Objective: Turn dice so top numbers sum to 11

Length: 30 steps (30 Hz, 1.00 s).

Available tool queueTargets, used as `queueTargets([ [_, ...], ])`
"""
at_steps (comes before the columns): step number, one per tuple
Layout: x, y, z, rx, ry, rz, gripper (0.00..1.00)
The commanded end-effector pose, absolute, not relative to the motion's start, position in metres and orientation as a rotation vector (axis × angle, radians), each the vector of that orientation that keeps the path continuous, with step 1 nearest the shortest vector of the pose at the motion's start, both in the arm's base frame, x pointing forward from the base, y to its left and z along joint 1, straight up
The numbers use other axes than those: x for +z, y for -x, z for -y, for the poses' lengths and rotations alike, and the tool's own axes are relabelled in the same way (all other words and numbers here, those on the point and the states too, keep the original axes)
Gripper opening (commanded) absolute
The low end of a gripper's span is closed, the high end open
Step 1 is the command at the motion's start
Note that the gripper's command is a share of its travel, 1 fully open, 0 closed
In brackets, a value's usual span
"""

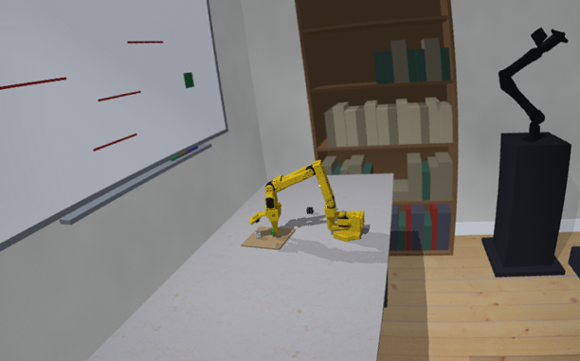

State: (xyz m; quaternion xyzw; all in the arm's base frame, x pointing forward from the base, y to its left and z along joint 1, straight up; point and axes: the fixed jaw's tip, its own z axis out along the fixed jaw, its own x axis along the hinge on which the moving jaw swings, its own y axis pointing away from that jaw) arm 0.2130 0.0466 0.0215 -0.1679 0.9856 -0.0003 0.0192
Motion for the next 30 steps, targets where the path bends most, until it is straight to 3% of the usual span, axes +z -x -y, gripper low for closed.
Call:
queueTargets([
  [1, 0.023, -0.2165, -0.0494, 0.002, 0.516, -3.03, 0.0],
  [24, 0.0177, -0.2168, -0.0494, 0.002, 0.516, -3.03, 0.0],
  [30, 0.0177, -0.2168, -0.0494, 0.002, 0.516, -3.03, 0.05],
])
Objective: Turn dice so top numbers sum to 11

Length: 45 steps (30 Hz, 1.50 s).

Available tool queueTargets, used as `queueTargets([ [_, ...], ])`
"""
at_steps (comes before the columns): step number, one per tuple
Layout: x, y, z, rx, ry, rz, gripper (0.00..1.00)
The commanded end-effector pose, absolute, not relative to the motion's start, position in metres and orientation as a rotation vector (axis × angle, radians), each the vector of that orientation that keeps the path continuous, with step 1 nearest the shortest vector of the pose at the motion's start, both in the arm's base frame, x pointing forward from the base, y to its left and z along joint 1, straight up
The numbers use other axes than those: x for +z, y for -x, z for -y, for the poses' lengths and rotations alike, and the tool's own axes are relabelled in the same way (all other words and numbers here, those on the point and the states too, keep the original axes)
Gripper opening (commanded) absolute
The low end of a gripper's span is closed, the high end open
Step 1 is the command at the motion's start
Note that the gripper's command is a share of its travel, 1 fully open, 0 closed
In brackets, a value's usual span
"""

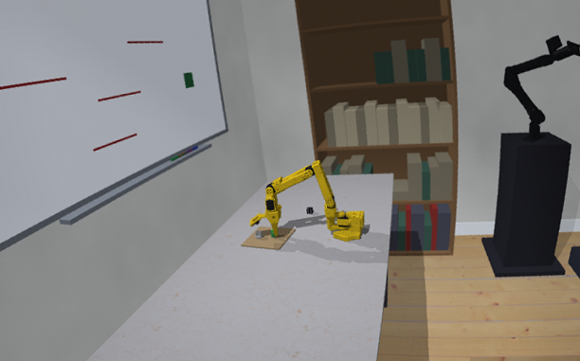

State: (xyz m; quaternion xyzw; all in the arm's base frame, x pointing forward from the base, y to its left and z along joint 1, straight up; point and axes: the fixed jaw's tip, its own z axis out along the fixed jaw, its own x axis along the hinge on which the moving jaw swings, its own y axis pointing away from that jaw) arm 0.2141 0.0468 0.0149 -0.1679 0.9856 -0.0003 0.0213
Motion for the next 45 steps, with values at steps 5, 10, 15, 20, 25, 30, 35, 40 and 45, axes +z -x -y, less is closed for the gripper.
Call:
queueTargets([
  [5, 0.0177, -0.2168, -0.0494, 0.002, 0.516, -3.03, 0.1],
  [10, 0.0177, -0.2168, -0.0494, 0.002, 0.516, -3.03, 0.11],
  [15, 0.0177, -0.2168, -0.0494, 0.002, 0.516, -3.03, 0.11],
  [20, 0.0177, -0.2168, -0.0494, 0.002, 0.516, -3.03, 0.15],
  [25, 0.0177, -0.2168, -0.0494, 0.002, 0.516, -3.03, 0.2],
  [30, 0.0177, -0.2168, -0.0494, 0.002, 0.516, -3.03, 0.23],
  [35, 0.0177, -0.2168, -0.0494, 0.002, 0.516, -3.03, 0.28],
  [40, 0.0177, -0.2168, -0.0494, 0.002, 0.516, -3.03, 0.29],
  [45, 0.0177, -0.2168, -0.0494, 0.002, 0.516, -3.03, 0.29],
])
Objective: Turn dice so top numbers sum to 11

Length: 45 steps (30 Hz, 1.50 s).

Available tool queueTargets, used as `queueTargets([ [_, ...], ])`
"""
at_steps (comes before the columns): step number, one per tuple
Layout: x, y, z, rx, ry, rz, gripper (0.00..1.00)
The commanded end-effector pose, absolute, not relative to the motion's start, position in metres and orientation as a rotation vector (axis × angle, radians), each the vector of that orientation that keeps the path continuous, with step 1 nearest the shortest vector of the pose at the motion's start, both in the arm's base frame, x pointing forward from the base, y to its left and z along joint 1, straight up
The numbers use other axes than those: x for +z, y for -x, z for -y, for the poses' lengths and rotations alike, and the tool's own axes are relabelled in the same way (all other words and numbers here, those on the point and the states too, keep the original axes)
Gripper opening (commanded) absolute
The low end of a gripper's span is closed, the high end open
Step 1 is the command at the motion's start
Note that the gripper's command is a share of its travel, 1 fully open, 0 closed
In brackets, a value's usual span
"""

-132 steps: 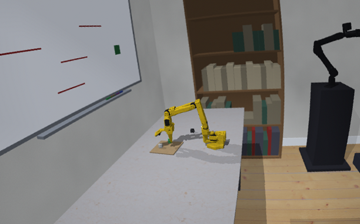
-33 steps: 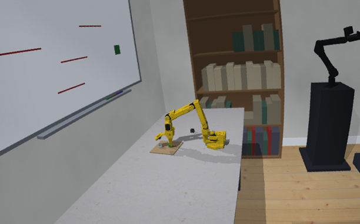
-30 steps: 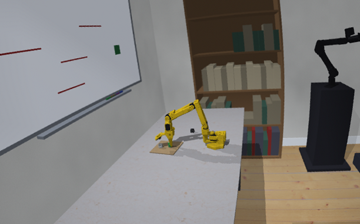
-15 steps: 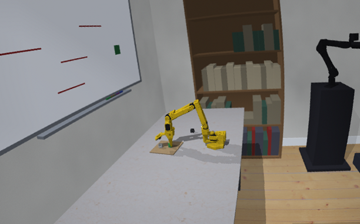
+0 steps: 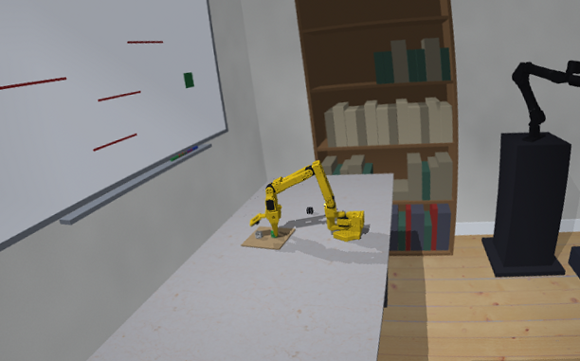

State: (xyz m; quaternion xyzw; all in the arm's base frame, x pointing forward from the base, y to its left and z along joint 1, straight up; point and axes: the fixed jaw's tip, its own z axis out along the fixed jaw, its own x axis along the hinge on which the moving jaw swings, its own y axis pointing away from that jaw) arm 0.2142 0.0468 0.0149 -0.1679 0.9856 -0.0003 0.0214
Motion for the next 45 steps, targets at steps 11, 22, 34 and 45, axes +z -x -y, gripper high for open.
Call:
queueTargets([
  [11, 0.036, -0.218, -0.05, 0.002, 0.516, -3.03, 0.29],
  [22, 0.068, -0.215, -0.049, 0.002, 0.516, -3.03, 0.29],
  [34, 0.078, -0.213, -0.049, 0.002, 0.516, -3.03, 0.29],
  [45, 0.078, -0.213, -0.049, 0.002, 0.516, -3.03, 0.29],
])
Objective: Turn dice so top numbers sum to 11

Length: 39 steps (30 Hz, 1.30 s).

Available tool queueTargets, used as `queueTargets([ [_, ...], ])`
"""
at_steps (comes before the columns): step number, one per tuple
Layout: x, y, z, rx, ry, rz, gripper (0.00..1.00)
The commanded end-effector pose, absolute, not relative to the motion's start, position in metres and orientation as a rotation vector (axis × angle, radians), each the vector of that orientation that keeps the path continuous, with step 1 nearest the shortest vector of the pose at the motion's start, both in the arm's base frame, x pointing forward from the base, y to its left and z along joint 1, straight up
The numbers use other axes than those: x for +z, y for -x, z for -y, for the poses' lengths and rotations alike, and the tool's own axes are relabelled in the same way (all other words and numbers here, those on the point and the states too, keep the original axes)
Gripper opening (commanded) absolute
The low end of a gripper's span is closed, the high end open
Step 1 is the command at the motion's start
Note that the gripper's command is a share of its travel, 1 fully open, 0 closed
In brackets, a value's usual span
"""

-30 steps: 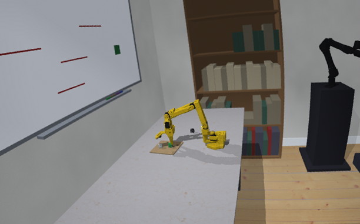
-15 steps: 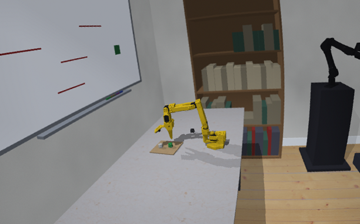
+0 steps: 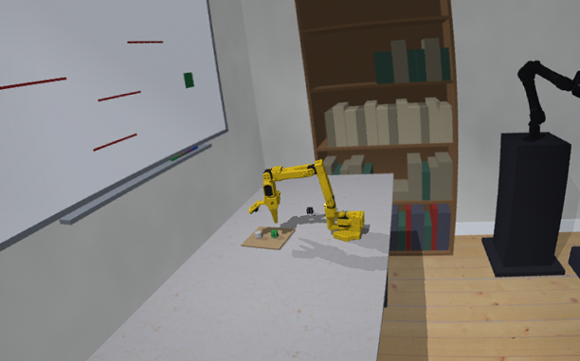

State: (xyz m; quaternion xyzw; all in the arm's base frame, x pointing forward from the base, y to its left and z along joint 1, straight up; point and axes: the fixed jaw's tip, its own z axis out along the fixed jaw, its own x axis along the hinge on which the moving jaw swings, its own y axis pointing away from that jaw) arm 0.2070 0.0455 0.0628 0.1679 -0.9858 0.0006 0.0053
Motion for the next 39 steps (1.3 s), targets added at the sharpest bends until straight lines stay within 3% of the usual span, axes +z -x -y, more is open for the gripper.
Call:
queueTargets([
  [1, 0.078, -0.213, -0.049, -0.002, -0.539, 3.164, 0.29],
  [11, 0.077, -0.214, -0.045, -0.001, -0.53, 3.165, 0.29],
  [22, 0.075, -0.217, -0.005, 0.016, -0.449, 3.177, 0.29],
  [39, 0.068, -0.182, 0.108, 0.063, -0.198, 3.19, 0.28],
])
